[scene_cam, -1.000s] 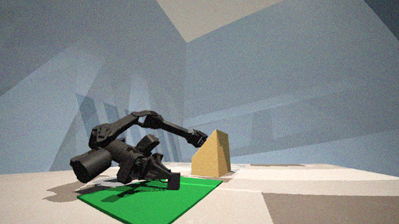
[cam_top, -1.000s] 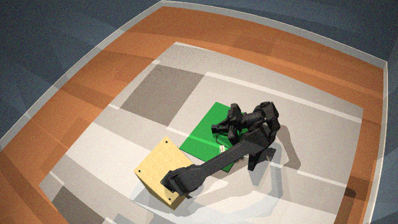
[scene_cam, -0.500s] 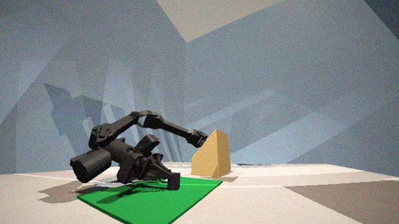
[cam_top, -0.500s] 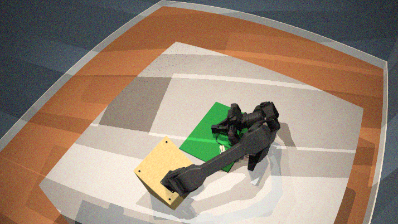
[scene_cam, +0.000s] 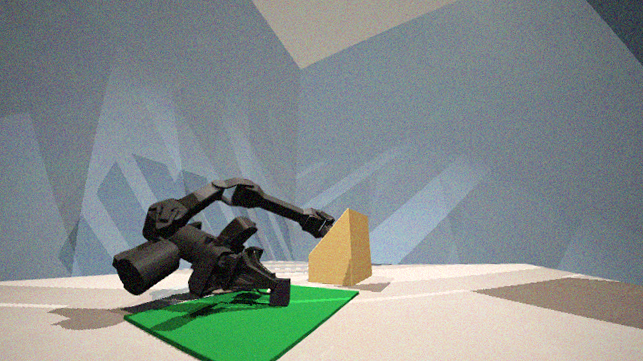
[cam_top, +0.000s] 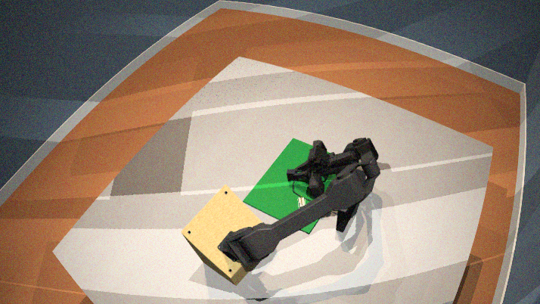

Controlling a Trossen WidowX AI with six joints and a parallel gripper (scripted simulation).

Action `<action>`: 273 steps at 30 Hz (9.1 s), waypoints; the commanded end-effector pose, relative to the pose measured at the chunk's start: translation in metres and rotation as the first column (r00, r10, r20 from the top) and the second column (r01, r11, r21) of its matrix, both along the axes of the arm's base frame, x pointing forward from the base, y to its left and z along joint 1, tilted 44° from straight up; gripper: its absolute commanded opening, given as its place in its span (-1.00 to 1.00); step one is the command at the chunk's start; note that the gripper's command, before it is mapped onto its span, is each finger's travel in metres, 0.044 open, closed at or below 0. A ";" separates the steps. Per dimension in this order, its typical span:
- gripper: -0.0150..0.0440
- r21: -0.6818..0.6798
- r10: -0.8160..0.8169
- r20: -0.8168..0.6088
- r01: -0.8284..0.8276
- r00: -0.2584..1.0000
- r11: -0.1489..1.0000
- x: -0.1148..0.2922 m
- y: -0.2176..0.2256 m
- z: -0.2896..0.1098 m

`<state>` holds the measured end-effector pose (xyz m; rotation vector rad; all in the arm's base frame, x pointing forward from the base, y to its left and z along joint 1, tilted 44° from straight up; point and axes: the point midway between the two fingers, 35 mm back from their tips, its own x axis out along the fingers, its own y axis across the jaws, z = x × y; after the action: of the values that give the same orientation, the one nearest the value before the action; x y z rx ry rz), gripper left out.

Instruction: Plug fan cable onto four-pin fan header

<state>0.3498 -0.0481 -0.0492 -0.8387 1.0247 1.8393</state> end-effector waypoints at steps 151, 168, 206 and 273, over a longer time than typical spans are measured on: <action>0.29 -0.890 0.477 0.105 -0.132 0.873 0.437 -0.017 0.032 -0.027; -0.49 -0.890 0.480 0.097 -0.139 0.872 0.434 -0.016 0.065 0.007; -0.49 -0.648 -0.175 0.725 0.746 0.666 0.154 -0.063 0.021 0.054; -0.49 -0.467 -0.297 0.850 0.883 0.435 -0.042 -0.075 -0.004 0.046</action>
<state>0.2762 -0.0514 -0.0030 -1.0769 1.6980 -0.0997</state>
